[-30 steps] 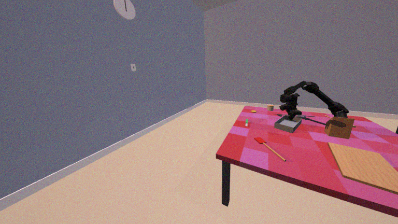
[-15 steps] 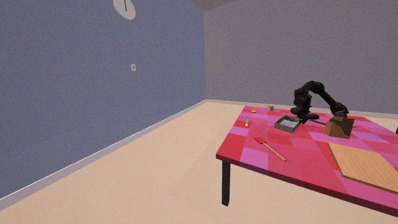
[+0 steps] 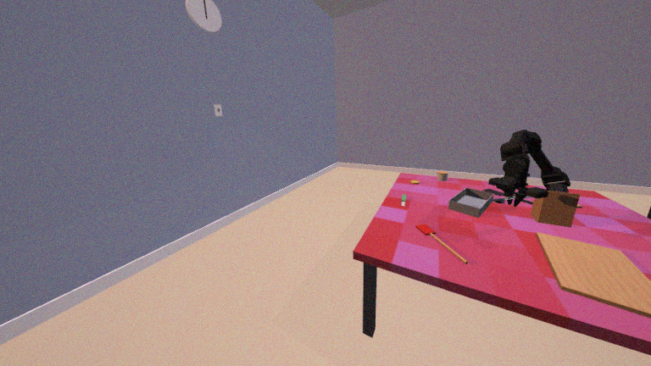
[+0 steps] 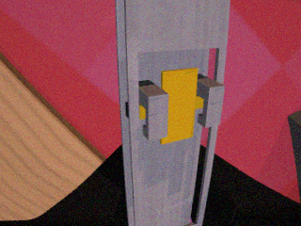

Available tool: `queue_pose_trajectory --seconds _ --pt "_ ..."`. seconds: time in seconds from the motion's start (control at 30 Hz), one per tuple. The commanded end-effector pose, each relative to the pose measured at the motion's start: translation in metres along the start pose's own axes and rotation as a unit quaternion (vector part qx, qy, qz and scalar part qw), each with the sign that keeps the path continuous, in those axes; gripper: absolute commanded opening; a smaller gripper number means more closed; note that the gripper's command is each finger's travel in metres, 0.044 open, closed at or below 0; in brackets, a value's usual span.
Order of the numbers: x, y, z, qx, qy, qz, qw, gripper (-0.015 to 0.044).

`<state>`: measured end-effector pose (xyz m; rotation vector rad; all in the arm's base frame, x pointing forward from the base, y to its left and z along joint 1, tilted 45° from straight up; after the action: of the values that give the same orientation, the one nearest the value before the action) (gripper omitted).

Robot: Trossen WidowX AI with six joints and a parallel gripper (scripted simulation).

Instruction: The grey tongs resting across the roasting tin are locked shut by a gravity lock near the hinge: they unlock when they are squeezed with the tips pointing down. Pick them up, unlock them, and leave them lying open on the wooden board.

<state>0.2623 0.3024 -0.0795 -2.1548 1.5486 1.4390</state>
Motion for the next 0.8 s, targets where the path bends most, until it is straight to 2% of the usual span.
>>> queue_pose_trajectory --seconds 0.0,0.77 --pt "-0.007 0.009 0.036 -0.05 -0.005 -0.009 0.999 -0.015" --pt "-0.001 0.094 0.196 -0.296 -0.007 -0.002 0.955 -0.015"
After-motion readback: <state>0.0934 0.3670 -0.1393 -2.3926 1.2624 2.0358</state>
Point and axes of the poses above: the point midway between the two fingers, 35 mm back from their tips, its own x axis out along the fingers, its own z axis across the jaws, y = z × x, the point moved 8 cm from there along -x, back along the fingers, and after that the axes turned 3 degrees about x, right-handed, at the moved point
